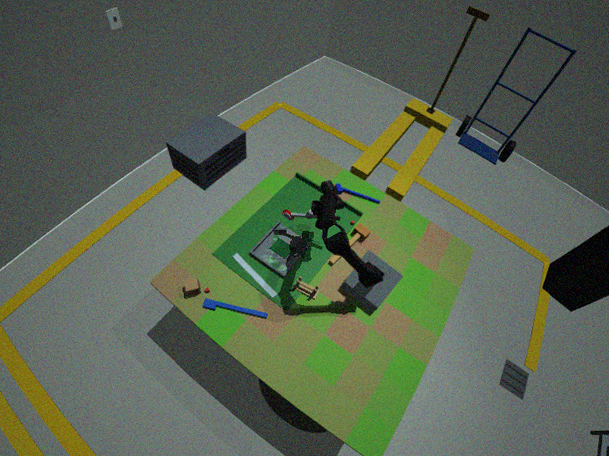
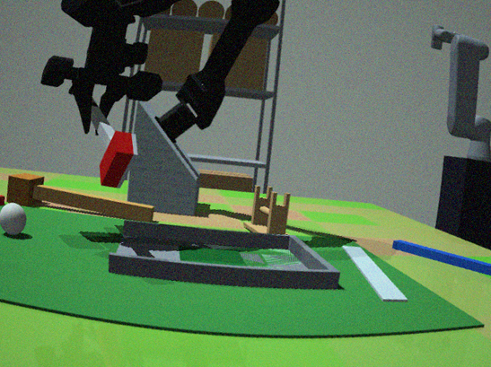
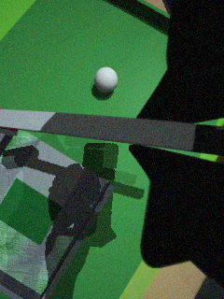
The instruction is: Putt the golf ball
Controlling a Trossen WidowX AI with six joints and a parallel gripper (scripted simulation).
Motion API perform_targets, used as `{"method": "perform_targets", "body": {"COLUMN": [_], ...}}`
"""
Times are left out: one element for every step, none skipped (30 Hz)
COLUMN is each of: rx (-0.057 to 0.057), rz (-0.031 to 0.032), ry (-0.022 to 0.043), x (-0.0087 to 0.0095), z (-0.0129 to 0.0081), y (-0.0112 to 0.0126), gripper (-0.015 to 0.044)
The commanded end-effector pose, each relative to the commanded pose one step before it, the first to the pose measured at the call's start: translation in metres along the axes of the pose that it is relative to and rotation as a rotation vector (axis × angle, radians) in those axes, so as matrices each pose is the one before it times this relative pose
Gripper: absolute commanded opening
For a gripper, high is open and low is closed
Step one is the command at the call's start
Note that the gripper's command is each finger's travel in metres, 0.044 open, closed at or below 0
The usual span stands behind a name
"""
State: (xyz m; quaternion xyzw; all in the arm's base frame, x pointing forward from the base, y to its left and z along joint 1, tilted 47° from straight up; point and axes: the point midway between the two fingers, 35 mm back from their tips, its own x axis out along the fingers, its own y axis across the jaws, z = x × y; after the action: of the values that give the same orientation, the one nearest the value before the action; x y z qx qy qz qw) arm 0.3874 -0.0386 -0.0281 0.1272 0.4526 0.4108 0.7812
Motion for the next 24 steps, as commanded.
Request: {"method": "perform_targets", "body": {"rx": [0.0788,0.0147,0.0147,0.0147,0.0147,0.0147,0.0147,0.0164,0.0164,0.0144,0.0143,0.0143,0.0143,0.0143,0.0143,0.0142,0.0142,0.0136,0.0136,0.0139,0.0142,0.0123,0.0074,0.0025], "rz": [-0.01422,-0.00276,-0.00264,-0.00252,-0.0024,-0.00227,-0.00215,-0.00189,-0.00175,-0.00177,-0.00165,-0.00153,-0.00141,-0.00128,-0.00116,-0.00103,-0.00091,-0.00143,-0.0013,-0.00084,-0.00032,0.00065,0.00043,0.00015], "ry": [0.00265,0.00046,0.00041,0.00037,0.00033,0.00029,0.00025,0.00051,0.00046,0.00009,0.00004,0.00001,-0.00003,-0.00006,-0.00009,-0.00012,-0.00016,0.00049,0.00047,0.0001,-0.00032,-0.00112,-0.00069,-0.00023], "x": [-0.0039,-0.00067,-0.00064,-0.00061,-0.00057,-0.00054,-0.00051,-0.00047,-0.00043,-0.00041,-0.00037,-0.00034,-0.0003,-0.00026,-0.00023,-0.00019,-0.00015,-0.00008,-0.00003,0.0,0.00002,0.00001,0.00001,0.00001], "z": [-0.0166,-0.00358,-0.0036,-0.00362,-0.00365,-0.00367,-0.0037,-0.00408,-0.00409,-0.00371,-0.00371,-0.00374,-0.00376,-0.00378,-0.0038,-0.00382,-0.00384,-0.00401,-0.00404,-0.004,-0.00393,-0.00303,-0.00181,-0.0006], "y": [-0.02391,-0.00546,-0.00545,-0.00544,-0.00543,-0.00542,-0.0054,-0.0054,-0.00539,-0.00536,-0.00535,-0.00533,-0.00531,-0.0053,-0.00528,-0.00526,-0.00524,-0.00533,-0.00531,-0.00524,-0.00515,-0.00405,-0.00243,-0.00081], "gripper": [0.0,0.0,0.0,0.0,0.0,0.0,0.0,0.0,0.0,0.0,0.0,0.0,0.0,0.0,0.0,0.0,0.0,0.0,0.0,0.0,0.0,0.0,0.0,0.0]}}
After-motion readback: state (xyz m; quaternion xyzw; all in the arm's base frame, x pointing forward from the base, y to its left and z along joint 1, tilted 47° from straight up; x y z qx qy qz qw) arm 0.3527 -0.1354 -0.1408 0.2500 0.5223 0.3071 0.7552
